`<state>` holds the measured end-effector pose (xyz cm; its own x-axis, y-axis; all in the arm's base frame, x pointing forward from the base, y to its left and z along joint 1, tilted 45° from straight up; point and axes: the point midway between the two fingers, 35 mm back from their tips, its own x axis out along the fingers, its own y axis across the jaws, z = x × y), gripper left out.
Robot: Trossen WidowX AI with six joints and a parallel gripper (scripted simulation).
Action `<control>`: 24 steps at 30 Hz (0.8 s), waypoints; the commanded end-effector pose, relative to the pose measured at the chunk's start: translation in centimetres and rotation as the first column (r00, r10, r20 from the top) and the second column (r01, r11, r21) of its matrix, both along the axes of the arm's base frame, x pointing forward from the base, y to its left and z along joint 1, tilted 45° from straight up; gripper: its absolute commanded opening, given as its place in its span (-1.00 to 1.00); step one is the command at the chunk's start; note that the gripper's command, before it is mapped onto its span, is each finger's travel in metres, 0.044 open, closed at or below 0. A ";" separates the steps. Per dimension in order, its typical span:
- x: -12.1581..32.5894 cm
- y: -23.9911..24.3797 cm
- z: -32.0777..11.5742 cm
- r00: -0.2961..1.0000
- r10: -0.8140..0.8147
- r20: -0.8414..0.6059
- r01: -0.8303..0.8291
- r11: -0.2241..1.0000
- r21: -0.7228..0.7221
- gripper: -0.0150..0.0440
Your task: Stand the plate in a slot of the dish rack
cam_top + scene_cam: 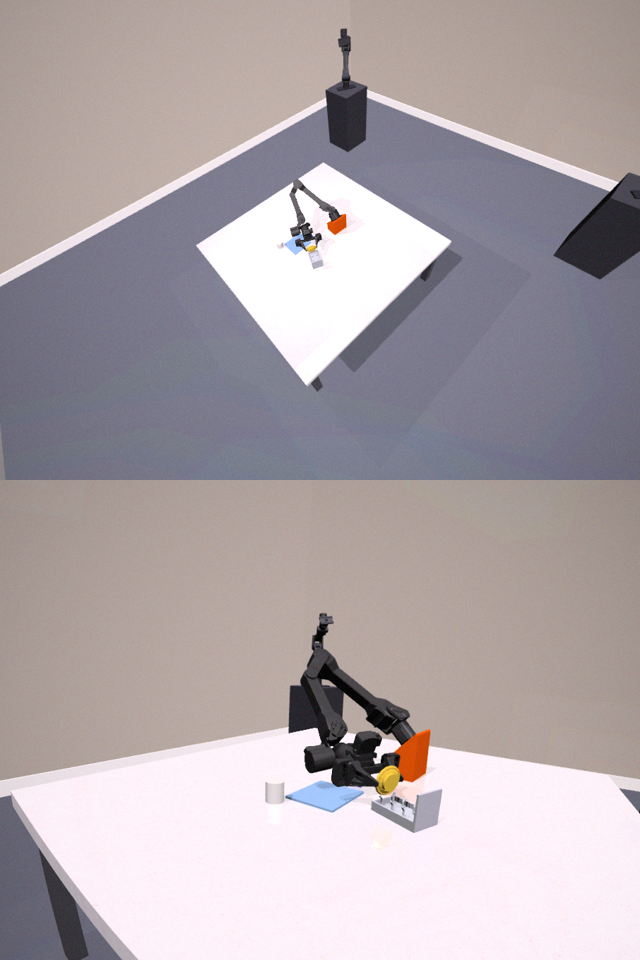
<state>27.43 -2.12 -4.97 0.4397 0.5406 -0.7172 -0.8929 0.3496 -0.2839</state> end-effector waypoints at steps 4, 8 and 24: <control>0.0 0.5 -0.5 1.000 -0.001 -0.005 0.001 1.000 0.003 -0.49; 0.3 1.1 -1.1 1.000 0.000 0.000 0.000 1.000 0.001 -0.49; 0.1 0.1 -2.7 1.000 0.002 0.015 -0.002 1.000 -0.006 -0.49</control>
